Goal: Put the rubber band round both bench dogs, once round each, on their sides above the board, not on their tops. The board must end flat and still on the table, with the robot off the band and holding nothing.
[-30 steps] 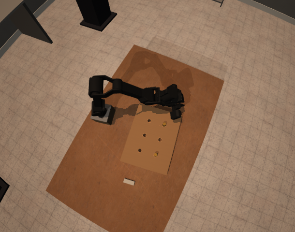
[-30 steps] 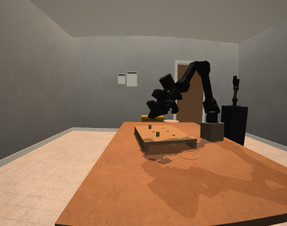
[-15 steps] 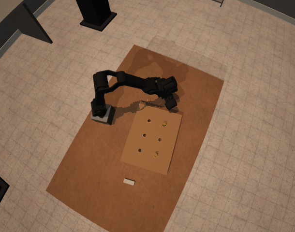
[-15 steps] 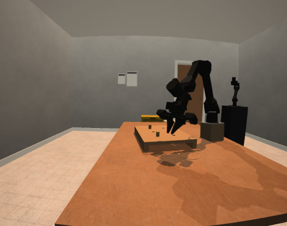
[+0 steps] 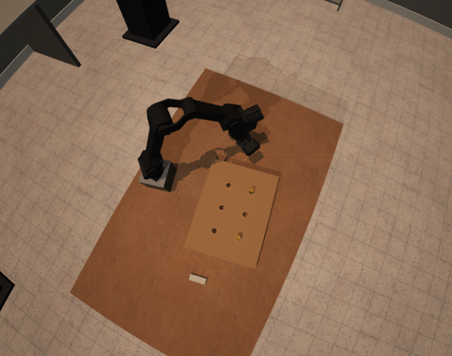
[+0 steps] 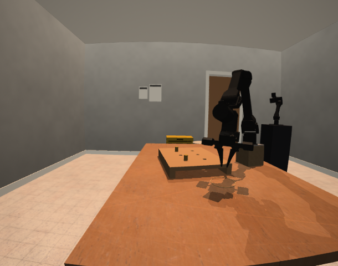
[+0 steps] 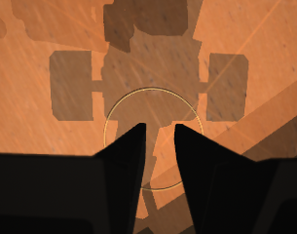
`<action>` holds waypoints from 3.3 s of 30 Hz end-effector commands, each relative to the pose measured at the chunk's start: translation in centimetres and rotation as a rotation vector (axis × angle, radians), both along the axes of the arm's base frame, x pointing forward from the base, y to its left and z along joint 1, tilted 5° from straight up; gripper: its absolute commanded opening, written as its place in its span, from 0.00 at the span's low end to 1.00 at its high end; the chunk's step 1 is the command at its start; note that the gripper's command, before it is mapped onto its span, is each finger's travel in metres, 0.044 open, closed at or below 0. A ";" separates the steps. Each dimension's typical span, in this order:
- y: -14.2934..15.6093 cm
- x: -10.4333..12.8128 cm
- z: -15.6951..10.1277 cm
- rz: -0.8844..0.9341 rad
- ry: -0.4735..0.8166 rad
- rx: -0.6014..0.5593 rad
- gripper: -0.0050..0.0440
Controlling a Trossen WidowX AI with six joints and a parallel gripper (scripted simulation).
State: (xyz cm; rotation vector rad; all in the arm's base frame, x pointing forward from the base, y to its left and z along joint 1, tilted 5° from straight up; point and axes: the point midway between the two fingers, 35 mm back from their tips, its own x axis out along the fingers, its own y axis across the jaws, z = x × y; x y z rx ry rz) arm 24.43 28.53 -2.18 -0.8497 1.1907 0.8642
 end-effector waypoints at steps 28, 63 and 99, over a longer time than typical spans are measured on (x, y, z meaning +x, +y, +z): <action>-1.3 -4.9 -6.2 0.167 0.125 -0.204 0.27; -1.3 -4.8 -7.2 0.167 0.123 -0.203 0.27; -0.9 -4.5 -7.6 0.167 0.112 -0.186 0.27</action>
